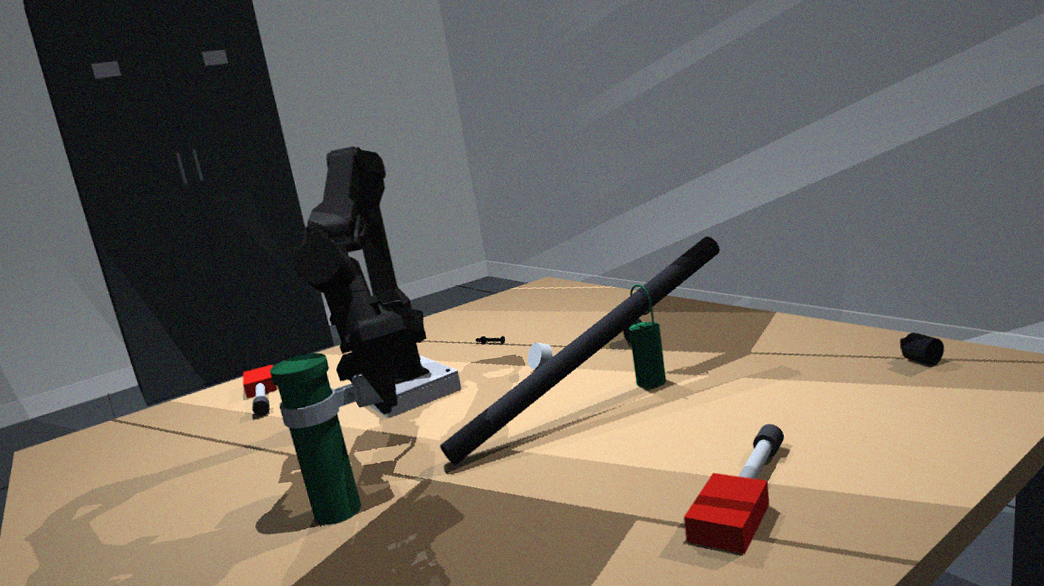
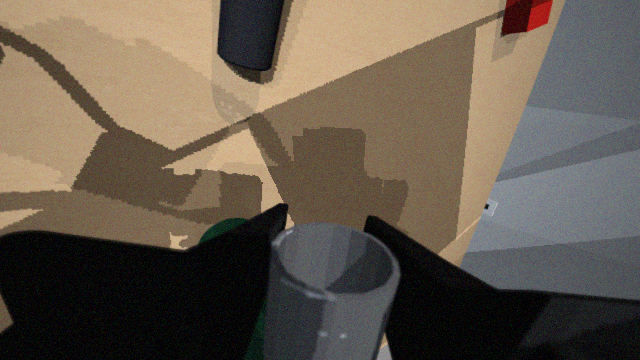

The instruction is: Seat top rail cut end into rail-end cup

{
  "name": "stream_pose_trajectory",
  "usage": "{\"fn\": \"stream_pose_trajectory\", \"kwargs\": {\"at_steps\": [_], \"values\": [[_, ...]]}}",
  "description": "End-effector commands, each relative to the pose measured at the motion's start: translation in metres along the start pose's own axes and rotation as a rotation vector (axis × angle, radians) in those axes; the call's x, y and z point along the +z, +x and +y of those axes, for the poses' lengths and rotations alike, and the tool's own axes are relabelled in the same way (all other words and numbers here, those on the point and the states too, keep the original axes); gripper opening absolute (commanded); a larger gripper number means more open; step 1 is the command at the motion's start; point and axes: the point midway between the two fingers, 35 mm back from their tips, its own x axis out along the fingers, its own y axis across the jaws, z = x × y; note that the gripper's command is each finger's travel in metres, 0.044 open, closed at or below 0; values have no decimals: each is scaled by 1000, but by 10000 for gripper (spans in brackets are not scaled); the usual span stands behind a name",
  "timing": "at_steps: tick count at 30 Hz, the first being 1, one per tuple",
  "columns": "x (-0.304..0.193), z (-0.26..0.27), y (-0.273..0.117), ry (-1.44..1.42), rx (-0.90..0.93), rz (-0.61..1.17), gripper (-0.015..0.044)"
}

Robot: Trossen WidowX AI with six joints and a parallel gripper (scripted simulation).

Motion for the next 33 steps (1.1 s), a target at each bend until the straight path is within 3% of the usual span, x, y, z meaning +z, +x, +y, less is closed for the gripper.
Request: {"fn": "stream_pose_trajectory", "kwargs": {"at_steps": [1, 6, 23, 33], "values": [[0, 0, 0, 0, 0, 0, 0], [0, 0, 0, 0, 0, 0, 0], [21, -12, -18, -2, -1, -3, 440], [41, -21, -33, 38, -7, -13, 440]]}}
